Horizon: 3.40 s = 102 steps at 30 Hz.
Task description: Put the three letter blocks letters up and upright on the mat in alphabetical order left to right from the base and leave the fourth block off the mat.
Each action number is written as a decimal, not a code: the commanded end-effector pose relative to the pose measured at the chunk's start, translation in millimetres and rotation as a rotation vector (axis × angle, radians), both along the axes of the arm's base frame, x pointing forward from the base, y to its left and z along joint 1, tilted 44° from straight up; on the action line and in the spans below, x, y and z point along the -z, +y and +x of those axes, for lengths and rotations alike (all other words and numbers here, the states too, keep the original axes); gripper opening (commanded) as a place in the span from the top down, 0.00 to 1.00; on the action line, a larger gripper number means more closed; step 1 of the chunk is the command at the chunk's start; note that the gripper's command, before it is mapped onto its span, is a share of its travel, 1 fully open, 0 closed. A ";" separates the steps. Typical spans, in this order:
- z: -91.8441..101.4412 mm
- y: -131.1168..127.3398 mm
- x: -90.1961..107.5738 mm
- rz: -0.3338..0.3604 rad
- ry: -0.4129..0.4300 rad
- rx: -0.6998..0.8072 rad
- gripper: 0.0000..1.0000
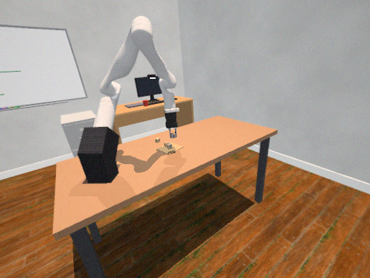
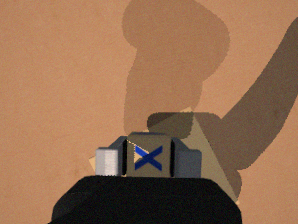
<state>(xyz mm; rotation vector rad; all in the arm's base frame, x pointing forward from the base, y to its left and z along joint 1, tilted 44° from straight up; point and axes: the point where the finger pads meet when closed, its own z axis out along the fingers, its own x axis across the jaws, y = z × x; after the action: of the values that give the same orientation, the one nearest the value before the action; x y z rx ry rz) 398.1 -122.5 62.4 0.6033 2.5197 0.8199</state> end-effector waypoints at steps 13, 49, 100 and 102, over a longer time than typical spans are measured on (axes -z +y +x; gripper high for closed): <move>-12.5 9.4 -2.5 -0.134 -0.151 -0.190 0.43; 3.0 24.4 17.6 -0.134 -0.154 -0.193 0.43; 40.2 51.6 65.7 -0.138 -0.157 -0.193 0.43; 40.2 51.6 65.7 -0.138 -0.157 -0.193 0.43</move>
<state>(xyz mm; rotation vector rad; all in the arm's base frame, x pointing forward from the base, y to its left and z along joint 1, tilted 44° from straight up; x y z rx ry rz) 436.4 -69.3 -2.2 0.2286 2.4910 0.7211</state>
